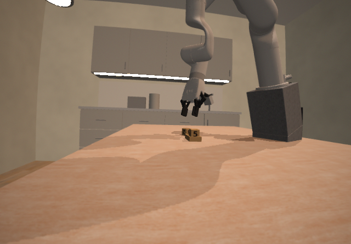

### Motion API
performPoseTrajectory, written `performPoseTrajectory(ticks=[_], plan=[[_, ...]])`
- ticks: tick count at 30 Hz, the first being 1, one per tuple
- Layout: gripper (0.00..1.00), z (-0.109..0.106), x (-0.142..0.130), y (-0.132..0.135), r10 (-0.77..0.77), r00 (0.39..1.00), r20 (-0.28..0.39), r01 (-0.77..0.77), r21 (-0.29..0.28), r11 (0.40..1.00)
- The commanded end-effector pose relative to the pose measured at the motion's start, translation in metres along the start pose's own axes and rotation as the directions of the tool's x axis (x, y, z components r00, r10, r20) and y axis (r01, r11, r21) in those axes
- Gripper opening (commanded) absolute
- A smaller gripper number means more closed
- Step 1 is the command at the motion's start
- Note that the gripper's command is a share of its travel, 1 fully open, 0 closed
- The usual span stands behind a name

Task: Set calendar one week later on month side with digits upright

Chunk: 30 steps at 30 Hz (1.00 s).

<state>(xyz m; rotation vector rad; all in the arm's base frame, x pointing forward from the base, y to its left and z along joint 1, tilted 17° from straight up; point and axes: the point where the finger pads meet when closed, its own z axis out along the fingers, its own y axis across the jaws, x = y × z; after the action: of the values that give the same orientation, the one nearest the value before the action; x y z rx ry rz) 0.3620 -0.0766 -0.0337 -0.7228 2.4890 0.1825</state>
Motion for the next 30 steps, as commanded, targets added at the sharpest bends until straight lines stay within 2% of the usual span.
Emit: performPoseTrajectory(ticks=[1,8,10,16,23,30], plan=[[0.71,0.000,0.004,0.005,0.005,0.998,-0.059,-0.007,-0.031,0.999],[0.71,-0.001,0.008,0.006,0.006,0.986,-0.168,-0.013,-0.042,0.999],[0.71,-0.001,0.008,0.006,0.006,0.986,-0.168,-0.013,-0.042,0.999],[0.71,-0.001,0.003,0.000,0.003,0.972,-0.235,-0.006,-0.012,1.000],[0.71,0.000,-0.007,-0.006,0.001,0.965,-0.263,0.005,0.024,1.000],[0.71,0.000,-0.011,-0.006,0.001,0.965,-0.264,0.006,0.025,1.000]])
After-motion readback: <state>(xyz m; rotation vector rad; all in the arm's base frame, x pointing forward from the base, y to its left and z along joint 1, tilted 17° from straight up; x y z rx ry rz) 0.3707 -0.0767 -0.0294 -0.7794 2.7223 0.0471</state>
